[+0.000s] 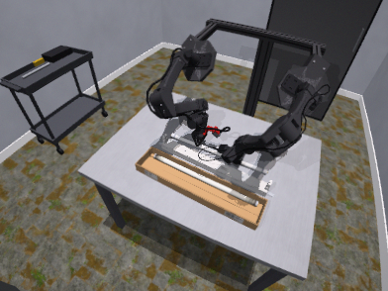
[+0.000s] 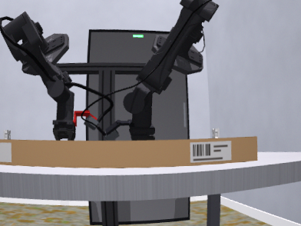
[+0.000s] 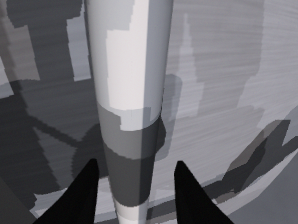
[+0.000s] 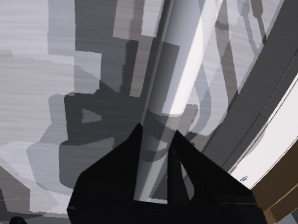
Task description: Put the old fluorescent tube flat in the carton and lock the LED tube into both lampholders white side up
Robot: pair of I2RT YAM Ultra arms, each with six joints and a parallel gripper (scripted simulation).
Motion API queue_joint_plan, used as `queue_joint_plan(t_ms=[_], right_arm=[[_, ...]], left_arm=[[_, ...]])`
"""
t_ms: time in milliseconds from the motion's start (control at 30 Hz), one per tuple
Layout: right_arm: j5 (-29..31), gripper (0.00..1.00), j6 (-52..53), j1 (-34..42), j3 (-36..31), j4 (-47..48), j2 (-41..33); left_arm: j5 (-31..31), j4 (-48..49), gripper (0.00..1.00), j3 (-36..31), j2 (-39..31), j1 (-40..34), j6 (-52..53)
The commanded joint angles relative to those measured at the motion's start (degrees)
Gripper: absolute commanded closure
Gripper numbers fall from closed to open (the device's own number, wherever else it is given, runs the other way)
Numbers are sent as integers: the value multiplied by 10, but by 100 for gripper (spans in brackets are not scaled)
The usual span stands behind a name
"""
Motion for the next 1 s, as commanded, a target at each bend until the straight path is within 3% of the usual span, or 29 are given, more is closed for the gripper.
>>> queue_joint_plan(t_ms=[0,100,133,667,700,967], right_arm=[[-7,89,-5,13,2,-12,7],[-7,89,-5,13,2,-12,7],[-7,89,-5,13,2,-12,7],[-7,89,-5,13,2,-12,7],[-7,51,-5,13,2,-12,7],[-7,51,-2,13,2,-12,7]], left_arm=[[13,-9,51,19,-24,-13,9],[12,8,51,0,-11,-13,8],[13,0,89,-4,-11,-13,9],[13,0,89,-5,-11,-13,9],[13,0,89,-5,-11,-13,9],[13,0,89,-5,-11,-13,9]])
